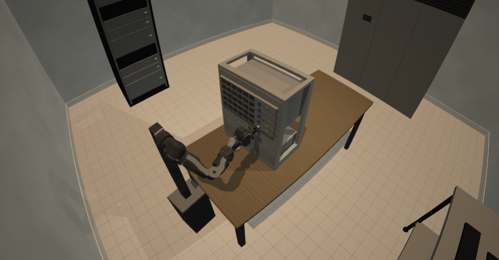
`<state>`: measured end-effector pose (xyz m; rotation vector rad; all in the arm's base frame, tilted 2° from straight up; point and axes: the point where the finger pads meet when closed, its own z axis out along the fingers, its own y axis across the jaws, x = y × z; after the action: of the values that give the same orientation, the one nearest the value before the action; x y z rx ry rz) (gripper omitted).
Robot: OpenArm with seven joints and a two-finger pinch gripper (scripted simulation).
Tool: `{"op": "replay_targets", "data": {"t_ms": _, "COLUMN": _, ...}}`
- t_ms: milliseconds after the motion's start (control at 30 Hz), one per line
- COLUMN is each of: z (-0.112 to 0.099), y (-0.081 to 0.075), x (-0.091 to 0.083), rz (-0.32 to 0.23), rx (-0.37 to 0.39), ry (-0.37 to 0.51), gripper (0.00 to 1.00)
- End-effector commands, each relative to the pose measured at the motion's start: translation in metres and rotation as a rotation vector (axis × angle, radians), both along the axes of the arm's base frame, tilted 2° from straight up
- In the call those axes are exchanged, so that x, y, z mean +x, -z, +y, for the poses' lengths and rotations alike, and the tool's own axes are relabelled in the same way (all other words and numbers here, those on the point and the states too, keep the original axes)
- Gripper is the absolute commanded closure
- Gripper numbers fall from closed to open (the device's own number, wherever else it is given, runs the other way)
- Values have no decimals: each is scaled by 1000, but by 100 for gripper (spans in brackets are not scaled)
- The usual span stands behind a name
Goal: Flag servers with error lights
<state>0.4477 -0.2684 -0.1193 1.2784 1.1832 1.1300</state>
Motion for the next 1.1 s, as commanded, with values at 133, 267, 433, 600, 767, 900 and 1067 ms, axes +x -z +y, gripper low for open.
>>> {"op": "replay_targets", "data": {"t_ms": 133, "z": 4, "y": -2, "x": -1, "rz": -10, "rx": 3, "ry": -16, "gripper": 100}}
{"op": "replay_targets", "data": {"t_ms": 267, "z": 5, "y": -3, "x": -10, "rz": -10, "rx": 3, "ry": -16, "gripper": 100}}
{"op": "replay_targets", "data": {"t_ms": 433, "z": 6, "y": -3, "x": -12, "rz": -10, "rx": 3, "ry": -16, "gripper": 100}}
{"op": "replay_targets", "data": {"t_ms": 600, "z": 6, "y": -3, "x": -12, "rz": -10, "rx": 3, "ry": -16, "gripper": 100}}
{"op": "replay_targets", "data": {"t_ms": 767, "z": 6, "y": -3, "x": -17, "rz": -10, "rx": 3, "ry": -16, "gripper": 100}}
{"op": "replay_targets", "data": {"t_ms": 900, "z": 7, "y": -3, "x": -23, "rz": -10, "rx": 3, "ry": -16, "gripper": 100}}
{"op": "replay_targets", "data": {"t_ms": 1067, "z": 7, "y": -3, "x": -24, "rz": -10, "rx": 3, "ry": -16, "gripper": 100}}
